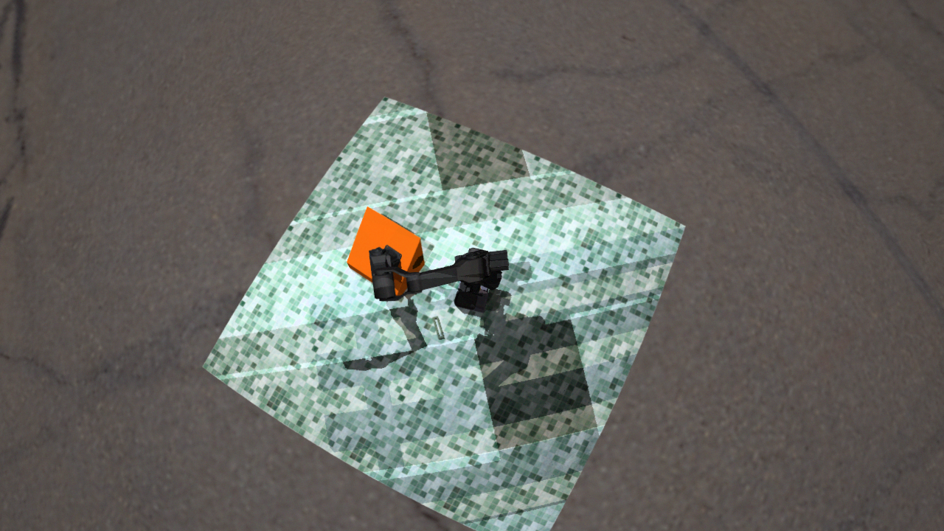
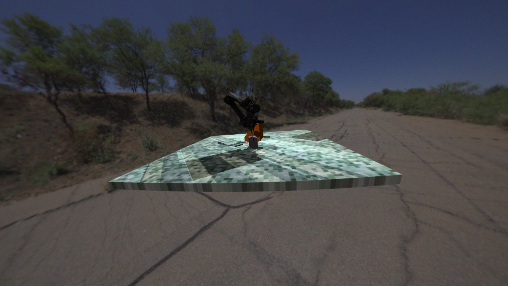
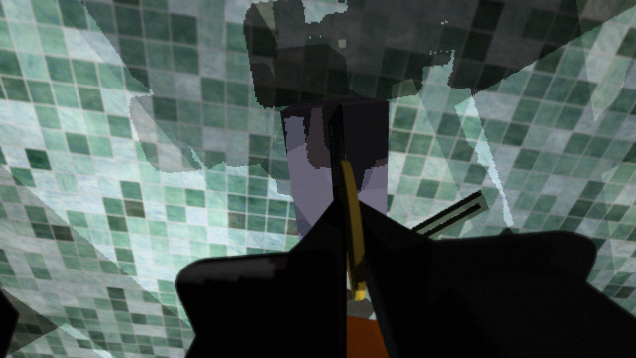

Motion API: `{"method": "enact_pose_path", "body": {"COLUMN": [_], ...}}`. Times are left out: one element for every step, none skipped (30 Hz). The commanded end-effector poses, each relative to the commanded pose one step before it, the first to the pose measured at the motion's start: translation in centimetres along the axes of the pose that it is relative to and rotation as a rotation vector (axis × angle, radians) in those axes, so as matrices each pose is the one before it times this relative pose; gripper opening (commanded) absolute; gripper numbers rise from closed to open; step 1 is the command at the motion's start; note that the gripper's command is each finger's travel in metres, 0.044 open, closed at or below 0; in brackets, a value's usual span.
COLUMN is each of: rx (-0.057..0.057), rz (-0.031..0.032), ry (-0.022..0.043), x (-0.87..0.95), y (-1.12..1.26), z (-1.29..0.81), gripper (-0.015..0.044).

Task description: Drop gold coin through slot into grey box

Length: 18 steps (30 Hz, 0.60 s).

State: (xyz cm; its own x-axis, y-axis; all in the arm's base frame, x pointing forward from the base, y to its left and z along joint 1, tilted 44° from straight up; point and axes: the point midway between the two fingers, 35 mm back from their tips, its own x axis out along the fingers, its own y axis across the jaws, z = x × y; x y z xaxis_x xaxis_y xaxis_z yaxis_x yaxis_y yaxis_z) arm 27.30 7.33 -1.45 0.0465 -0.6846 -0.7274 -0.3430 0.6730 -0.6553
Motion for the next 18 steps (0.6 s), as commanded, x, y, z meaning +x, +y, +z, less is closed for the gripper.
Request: {"method": "enact_pose_path", "body": {"rx": [0.0010,0.0000,0.0000,0.0000,0.0000,0.0000,-0.0001,-0.0001,-0.0002,-0.0005,-0.0009,-0.0009,-0.0008,-0.0007,-0.0005,-0.0003,-0.0002,0.0000], "rz": [0.00063,0.00000,0.00000,0.00000,0.00000,-0.00001,-0.00002,-0.00003,-0.00002,-0.00003,-0.00003,-0.00002,-0.00002,-0.00002,-0.00002,-0.00003,-0.00003,-0.00003], "ry": [-0.00049,0.00000,0.00000,0.00000,0.00000,0.00000,0.00000,0.00000,0.00000,0.00000,0.00000,0.00000,0.00000,0.00000,0.00000,0.00000,0.00000,0.00000], "x": [-0.011,0.000,0.000,0.000,0.000,0.026,0.042,0.063,0.069,0.091,0.076,0.058,0.051,0.050,0.052,0.054,0.054,0.054], "y": [-0.060,0.000,0.000,0.000,0.000,0.001,0.002,0.003,0.008,0.012,0.011,0.007,0.005,0.002,-0.001,-0.003,-0.005,-0.005], "z": [0.001,0.000,0.000,0.000,0.000,-0.002,-0.003,-0.004,-0.001,0.000,-0.003,-0.006,-0.007,-0.006,-0.005,-0.004,-0.003,-0.001], "gripper": [0.0000,0.0000,0.0000,0.0000,0.0000,0.0000,0.0000,0.0000,0.0000,0.0000,0.0000,0.0000,0.0000,0.0000,0.0000,0.0000,0.0000,0.0000]}}
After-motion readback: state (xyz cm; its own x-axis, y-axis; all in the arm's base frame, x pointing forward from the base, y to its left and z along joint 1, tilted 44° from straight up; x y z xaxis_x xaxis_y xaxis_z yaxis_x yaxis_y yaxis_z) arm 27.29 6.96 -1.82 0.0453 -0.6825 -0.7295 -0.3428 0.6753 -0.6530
